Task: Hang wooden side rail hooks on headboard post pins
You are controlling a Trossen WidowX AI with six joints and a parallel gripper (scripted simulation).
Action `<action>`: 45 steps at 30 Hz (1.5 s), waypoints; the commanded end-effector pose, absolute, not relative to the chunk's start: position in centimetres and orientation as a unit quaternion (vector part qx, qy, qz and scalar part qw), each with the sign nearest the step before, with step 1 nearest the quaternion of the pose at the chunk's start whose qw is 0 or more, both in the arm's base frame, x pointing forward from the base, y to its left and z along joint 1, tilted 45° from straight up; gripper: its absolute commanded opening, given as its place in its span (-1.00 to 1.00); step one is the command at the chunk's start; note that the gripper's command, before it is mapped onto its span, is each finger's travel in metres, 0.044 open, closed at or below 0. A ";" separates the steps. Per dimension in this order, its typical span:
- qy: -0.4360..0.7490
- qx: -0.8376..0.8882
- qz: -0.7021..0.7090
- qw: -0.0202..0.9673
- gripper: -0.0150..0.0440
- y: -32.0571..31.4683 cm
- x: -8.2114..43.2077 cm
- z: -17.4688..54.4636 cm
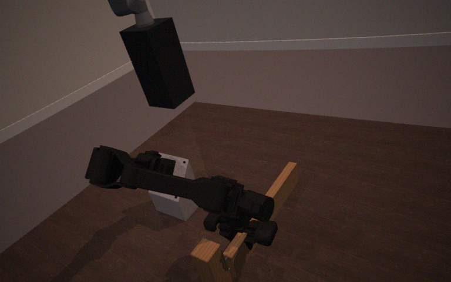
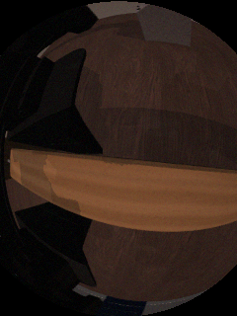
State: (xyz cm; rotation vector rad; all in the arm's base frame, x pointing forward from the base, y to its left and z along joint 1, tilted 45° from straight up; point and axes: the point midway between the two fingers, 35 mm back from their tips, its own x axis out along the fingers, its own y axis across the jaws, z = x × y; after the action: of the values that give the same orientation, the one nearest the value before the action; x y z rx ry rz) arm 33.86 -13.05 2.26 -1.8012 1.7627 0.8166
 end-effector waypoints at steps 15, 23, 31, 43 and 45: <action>0.641 -0.664 0.299 0.243 -0.49 -13.0 34.1 2.7; 0.641 -0.664 0.299 0.243 -0.49 -13.1 34.0 2.7; 0.641 -0.664 0.299 0.243 -0.49 -13.2 33.9 2.8; 0.641 -0.664 0.299 0.243 -0.49 -13.2 34.0 2.9; 0.641 -0.664 0.299 0.243 -0.49 -13.3 34.0 3.0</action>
State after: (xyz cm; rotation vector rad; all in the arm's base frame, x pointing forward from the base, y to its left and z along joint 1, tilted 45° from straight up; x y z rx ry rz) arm 33.74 -13.45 2.63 -1.8015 1.7621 0.8136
